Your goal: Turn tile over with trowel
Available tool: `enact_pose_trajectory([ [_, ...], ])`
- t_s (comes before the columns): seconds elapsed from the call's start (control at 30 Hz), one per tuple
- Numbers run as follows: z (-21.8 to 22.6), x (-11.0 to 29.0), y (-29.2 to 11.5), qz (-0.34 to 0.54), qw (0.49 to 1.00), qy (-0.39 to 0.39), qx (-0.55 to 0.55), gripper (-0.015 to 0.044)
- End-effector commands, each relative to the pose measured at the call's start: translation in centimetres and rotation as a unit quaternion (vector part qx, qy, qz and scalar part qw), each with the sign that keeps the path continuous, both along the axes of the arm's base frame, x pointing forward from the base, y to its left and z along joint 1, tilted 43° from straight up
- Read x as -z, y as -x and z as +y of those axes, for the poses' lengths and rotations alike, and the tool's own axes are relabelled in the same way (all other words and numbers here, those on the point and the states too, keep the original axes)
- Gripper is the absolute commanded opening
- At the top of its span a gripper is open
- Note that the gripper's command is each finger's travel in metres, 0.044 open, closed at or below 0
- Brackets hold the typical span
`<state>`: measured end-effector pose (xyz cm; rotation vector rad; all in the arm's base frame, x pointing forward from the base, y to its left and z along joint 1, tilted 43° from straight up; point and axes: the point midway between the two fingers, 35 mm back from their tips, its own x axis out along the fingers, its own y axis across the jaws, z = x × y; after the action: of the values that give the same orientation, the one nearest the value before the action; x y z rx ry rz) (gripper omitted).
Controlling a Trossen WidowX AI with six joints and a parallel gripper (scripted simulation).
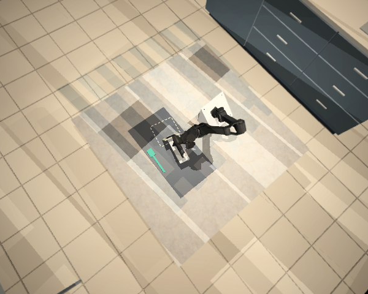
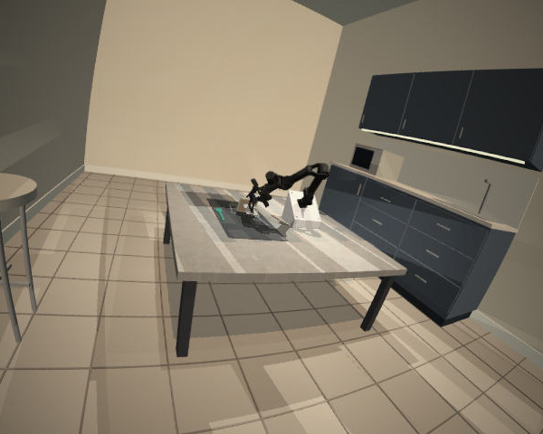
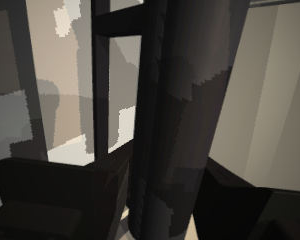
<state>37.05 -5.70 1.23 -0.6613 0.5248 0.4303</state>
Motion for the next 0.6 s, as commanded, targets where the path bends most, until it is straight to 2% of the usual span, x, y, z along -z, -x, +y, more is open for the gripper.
enact_pose_trajectory([
  [0.0, -1.3, 0.6, 0.4, -0.003, 1.000, 0.003, 0.006, 0.0000],
  [0.57, -2.8, 2.8, 1.2, -0.003, 1.000, 0.004, 0.006, 0.0000],
])
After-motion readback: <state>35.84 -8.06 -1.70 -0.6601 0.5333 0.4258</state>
